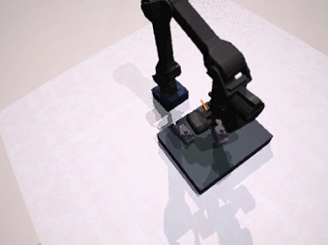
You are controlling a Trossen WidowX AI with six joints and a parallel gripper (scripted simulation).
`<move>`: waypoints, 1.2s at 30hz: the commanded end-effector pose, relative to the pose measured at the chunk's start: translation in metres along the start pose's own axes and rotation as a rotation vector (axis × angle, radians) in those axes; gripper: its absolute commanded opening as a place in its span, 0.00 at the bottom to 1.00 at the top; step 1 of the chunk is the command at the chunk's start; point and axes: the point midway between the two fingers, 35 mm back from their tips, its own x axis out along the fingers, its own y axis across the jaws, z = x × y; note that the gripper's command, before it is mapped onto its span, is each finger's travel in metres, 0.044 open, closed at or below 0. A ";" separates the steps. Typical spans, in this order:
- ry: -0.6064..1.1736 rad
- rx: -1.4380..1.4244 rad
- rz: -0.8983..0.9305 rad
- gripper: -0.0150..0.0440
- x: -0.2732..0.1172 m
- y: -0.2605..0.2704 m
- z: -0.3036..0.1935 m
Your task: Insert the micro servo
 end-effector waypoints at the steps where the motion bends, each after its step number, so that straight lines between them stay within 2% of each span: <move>1: -0.007 -0.006 -0.002 0.25 -0.002 -0.002 -0.016; 20: 0.000 -0.008 -0.002 0.25 -0.001 -0.011 -0.092; 26: 0.000 -0.110 -0.002 0.25 -0.001 -0.011 -0.093; 36: 0.000 -0.113 -0.002 0.25 0.004 -0.010 -0.093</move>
